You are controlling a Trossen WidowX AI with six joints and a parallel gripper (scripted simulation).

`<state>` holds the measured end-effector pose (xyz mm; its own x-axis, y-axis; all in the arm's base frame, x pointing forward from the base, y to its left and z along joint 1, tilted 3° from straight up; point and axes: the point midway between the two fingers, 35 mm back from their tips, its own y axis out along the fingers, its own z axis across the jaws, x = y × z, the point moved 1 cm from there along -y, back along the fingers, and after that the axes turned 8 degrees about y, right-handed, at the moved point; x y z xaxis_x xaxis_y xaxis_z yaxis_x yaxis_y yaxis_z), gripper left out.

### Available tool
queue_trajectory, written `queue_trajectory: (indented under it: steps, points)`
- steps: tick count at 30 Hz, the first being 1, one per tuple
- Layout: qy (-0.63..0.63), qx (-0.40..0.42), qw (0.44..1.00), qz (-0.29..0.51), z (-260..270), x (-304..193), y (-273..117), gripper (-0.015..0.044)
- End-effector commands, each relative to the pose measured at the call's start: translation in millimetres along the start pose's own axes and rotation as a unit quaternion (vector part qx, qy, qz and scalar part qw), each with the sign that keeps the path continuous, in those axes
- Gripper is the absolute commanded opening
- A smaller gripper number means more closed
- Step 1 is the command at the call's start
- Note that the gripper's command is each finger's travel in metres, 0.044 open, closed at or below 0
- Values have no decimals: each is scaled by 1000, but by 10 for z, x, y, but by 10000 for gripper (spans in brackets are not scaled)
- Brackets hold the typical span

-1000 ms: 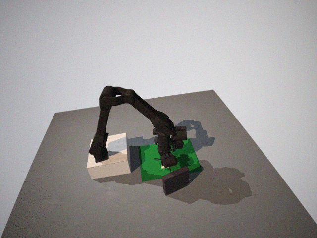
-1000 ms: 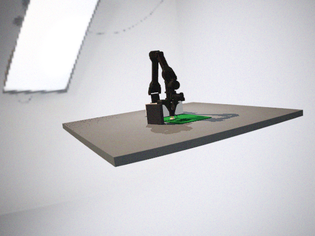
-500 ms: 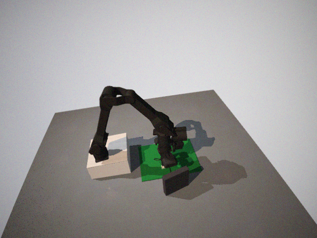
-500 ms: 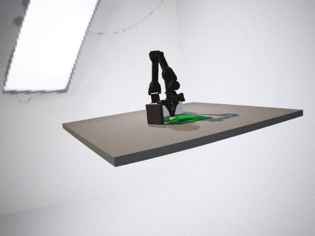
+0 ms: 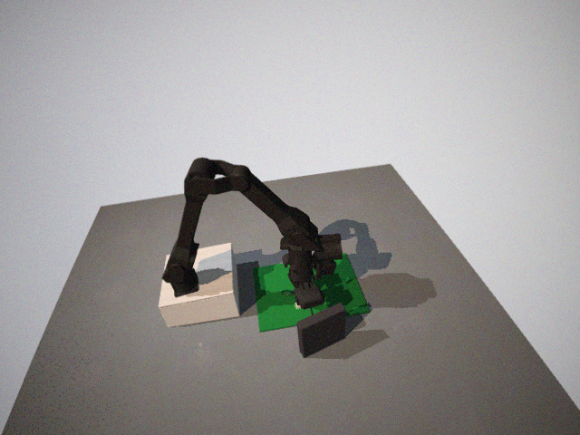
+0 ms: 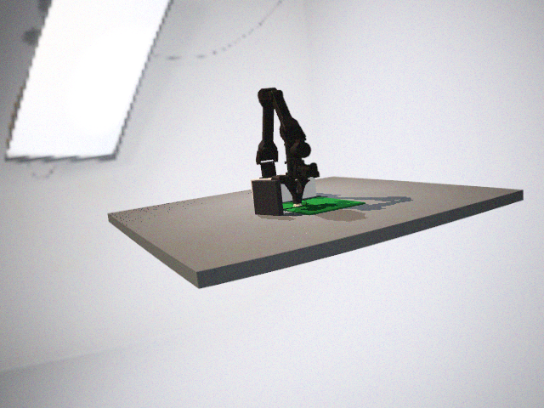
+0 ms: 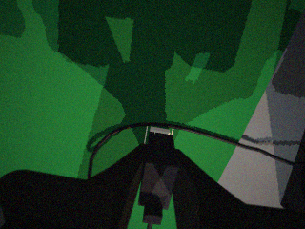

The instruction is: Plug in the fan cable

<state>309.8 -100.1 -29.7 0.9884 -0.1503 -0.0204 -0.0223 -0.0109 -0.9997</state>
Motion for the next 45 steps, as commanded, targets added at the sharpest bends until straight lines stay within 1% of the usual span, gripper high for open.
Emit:
queue_trajectory:
  steps: [1, 12, 22, 25, 29, 35, 45]
  points:
    - [0, -2, 1000, 1, -7, -4, 43, 0]
    - [0, -2, 1000, 1, -7, -5, 91, 0]
    - [0, 0, 1000, 0, 0, -1, 50, 260]
    - [0, 0, 1000, 0, 0, 1, 20, 260]
    - [0, -2, 1000, 1, 2, 4, -469, 260]
    - [0, -2, 1000, 1, 7, 19, -502, 260]
    - [0, 0, 1000, -3, 360, 909, -545, 260]
